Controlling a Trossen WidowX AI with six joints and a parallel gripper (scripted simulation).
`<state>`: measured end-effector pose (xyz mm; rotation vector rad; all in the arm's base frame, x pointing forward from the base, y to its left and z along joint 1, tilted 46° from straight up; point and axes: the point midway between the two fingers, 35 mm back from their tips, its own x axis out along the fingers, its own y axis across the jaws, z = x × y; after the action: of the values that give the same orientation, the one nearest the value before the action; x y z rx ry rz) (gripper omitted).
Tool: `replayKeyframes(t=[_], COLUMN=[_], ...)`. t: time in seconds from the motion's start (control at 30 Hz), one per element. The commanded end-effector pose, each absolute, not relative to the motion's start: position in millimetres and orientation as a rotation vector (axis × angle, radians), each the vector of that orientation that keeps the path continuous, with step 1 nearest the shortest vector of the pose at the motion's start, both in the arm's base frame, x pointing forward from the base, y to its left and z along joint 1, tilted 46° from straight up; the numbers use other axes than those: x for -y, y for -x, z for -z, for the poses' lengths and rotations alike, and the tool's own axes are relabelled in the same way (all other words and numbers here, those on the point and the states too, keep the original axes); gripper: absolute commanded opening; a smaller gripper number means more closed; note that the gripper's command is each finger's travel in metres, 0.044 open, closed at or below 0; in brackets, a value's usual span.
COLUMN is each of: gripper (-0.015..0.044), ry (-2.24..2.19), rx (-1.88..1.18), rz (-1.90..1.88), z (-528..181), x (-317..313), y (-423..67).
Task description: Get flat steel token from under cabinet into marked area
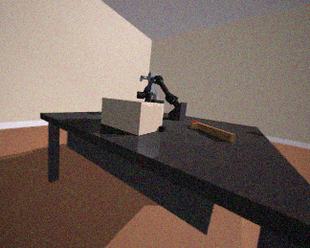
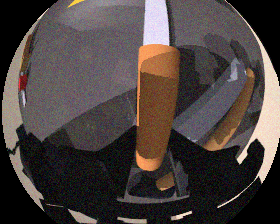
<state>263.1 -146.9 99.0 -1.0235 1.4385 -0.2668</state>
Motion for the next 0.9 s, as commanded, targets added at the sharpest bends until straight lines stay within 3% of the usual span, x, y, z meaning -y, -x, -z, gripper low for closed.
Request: replayKeyframes(t=[0.0,0.87], gripper=[0.0,0.0], ry=[1.022,1.02], rx=[-1.436,-1.435], rz=[0.266,0.267], z=[-98.0,-92.2], x=[144.1,130.9], y=[-270.1,-297.9])
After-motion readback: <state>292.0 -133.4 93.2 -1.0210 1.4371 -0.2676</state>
